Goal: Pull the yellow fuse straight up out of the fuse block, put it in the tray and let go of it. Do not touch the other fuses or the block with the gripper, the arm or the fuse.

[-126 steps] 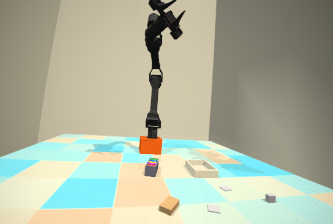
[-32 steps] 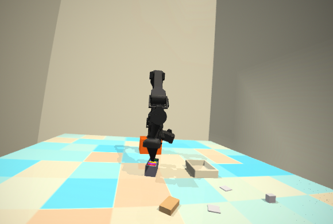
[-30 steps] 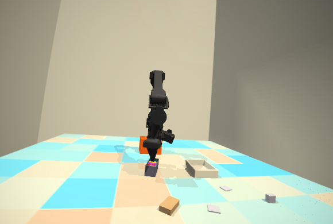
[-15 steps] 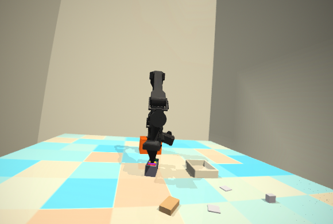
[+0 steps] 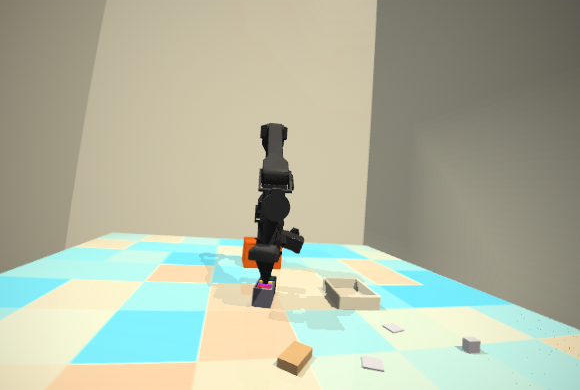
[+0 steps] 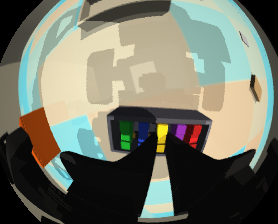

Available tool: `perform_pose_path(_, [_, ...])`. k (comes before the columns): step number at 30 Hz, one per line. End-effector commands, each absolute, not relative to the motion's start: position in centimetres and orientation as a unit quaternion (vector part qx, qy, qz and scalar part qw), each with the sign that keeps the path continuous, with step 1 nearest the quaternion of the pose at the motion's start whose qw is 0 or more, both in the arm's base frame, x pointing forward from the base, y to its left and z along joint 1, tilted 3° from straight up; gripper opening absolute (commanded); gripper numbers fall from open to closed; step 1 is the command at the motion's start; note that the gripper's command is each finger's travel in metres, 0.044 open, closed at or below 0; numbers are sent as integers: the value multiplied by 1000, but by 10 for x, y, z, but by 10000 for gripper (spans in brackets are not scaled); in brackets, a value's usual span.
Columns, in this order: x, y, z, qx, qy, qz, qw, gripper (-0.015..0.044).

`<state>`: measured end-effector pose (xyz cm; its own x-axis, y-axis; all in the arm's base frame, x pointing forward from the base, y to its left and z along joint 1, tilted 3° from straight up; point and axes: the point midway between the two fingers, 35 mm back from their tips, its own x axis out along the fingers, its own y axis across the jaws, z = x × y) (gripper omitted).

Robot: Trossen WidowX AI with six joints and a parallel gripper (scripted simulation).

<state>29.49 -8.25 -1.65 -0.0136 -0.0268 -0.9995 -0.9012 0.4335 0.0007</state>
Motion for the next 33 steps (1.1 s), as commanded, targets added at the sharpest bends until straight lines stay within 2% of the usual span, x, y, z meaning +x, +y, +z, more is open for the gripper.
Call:
perform_pose_path(1, [295,-83,-14,-382,608,371,589,0])
perform_pose_path(33, [296,-82,1,-383,608,371,589,0])
